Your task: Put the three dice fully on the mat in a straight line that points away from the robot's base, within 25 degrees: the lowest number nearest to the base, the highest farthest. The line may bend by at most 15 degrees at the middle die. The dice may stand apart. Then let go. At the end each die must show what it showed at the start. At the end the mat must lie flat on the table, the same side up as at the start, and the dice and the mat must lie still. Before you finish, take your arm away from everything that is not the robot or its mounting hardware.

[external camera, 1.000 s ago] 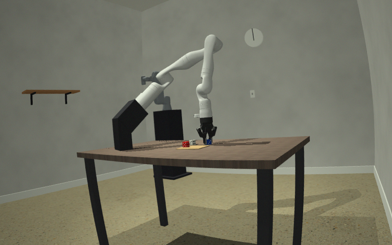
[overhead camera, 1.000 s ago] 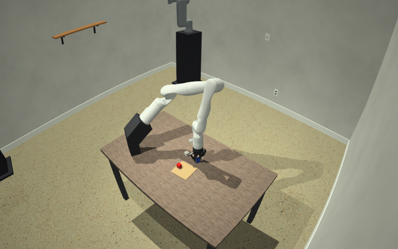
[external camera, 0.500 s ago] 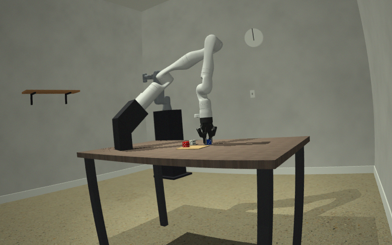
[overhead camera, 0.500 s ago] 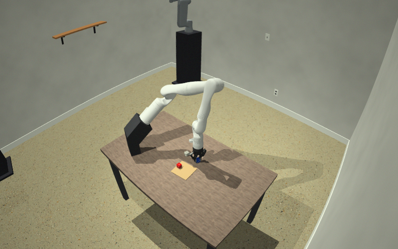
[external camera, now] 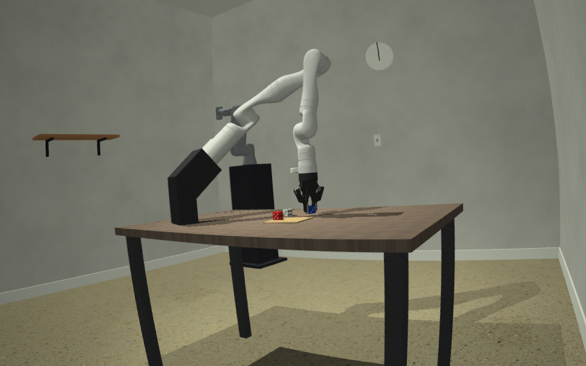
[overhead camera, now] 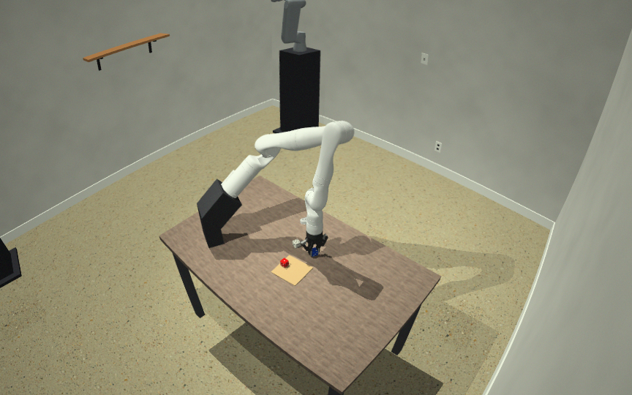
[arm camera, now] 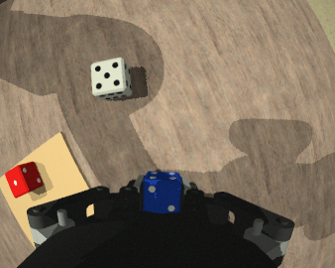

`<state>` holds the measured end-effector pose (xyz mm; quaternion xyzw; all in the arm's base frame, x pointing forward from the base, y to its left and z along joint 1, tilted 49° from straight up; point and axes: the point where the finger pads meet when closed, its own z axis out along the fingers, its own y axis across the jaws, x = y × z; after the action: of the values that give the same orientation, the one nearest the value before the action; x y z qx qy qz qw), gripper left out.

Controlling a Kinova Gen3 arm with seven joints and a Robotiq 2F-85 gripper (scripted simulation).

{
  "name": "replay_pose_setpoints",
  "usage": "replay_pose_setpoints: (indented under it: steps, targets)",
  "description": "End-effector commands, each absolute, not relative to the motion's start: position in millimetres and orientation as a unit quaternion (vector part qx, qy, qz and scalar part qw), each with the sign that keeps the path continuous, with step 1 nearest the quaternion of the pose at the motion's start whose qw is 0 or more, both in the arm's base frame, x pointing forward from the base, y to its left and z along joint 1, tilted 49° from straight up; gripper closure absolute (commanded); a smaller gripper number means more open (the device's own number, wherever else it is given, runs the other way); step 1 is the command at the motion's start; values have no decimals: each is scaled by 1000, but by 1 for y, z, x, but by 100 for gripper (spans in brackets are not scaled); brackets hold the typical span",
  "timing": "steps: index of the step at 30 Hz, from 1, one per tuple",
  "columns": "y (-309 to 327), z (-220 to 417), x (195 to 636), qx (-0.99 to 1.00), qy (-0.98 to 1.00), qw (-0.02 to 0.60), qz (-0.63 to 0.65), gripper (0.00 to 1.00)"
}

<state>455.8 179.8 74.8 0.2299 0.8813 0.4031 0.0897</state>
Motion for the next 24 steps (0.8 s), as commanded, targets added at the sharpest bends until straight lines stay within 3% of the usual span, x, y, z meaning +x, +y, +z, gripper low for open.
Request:
replay_pose_setpoints:
  steps: [1,24]
  targets:
    - [173,77,455,234,881,91,400,74]
    - [145,103,441,234,881,92,401,74]
